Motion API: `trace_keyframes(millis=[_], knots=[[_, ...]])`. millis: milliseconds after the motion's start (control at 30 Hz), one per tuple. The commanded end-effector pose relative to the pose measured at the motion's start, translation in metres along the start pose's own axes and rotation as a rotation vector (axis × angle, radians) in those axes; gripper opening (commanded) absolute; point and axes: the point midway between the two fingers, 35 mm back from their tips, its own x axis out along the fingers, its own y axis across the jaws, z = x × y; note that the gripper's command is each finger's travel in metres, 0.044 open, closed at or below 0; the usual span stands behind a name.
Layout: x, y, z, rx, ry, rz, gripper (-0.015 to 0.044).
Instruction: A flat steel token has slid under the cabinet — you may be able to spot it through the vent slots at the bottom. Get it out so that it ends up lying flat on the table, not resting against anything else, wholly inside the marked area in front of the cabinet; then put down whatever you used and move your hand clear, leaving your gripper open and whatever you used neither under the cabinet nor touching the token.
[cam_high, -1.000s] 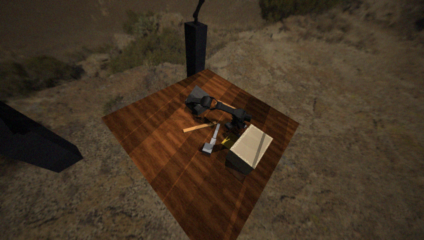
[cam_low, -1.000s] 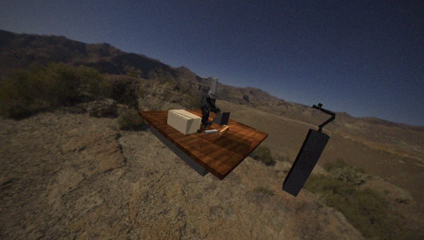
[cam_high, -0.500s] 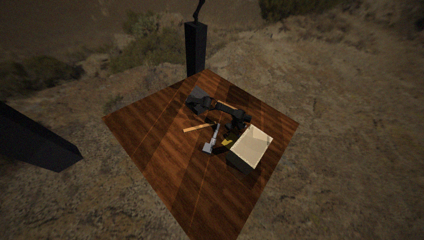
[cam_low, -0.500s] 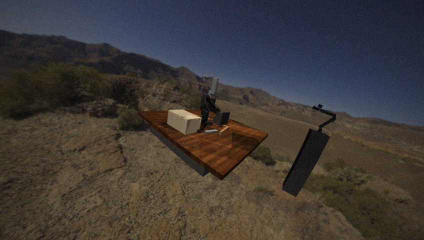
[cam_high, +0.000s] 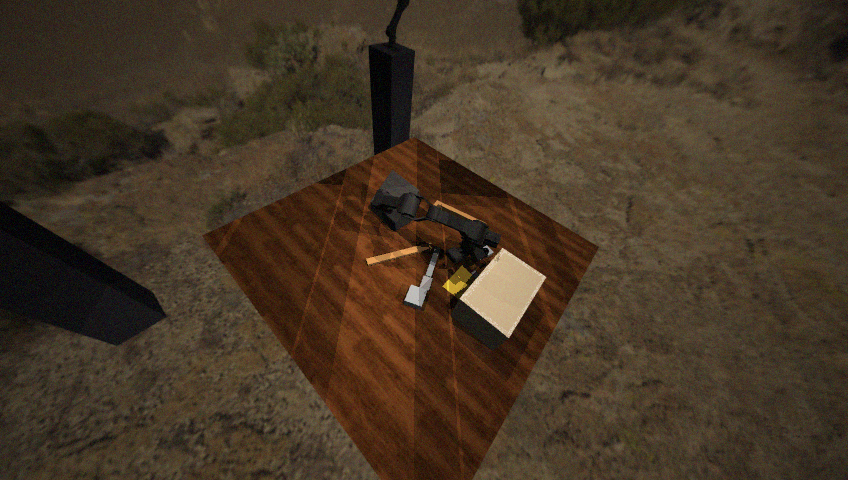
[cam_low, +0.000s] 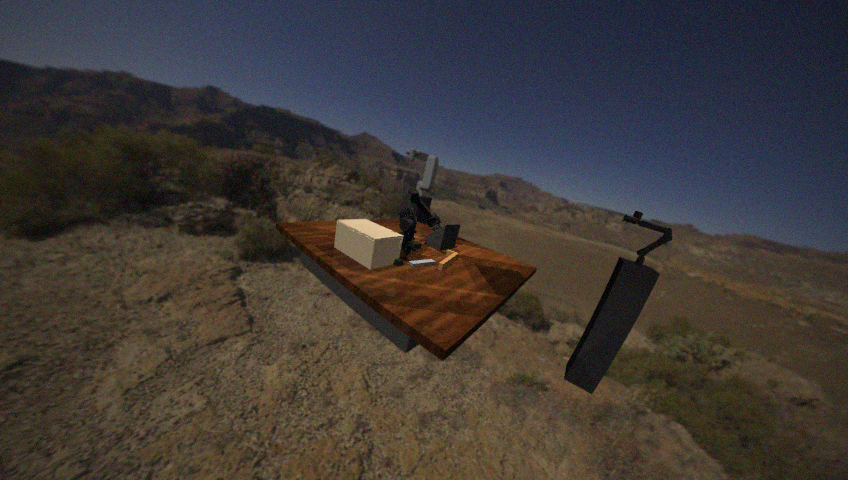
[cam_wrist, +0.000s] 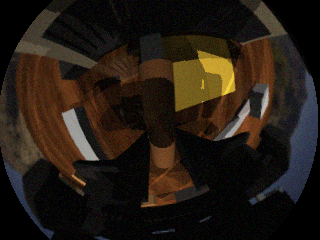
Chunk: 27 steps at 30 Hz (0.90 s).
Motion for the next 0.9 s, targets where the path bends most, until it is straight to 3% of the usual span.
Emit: trace_keyframes(millis=[0,867], knots=[[0.001,-0.005,-0.001,0.006,0.004,-0.002,0.0],[0.001,-0.003,-0.022,0.005,0.005,-0.002,0.0]])
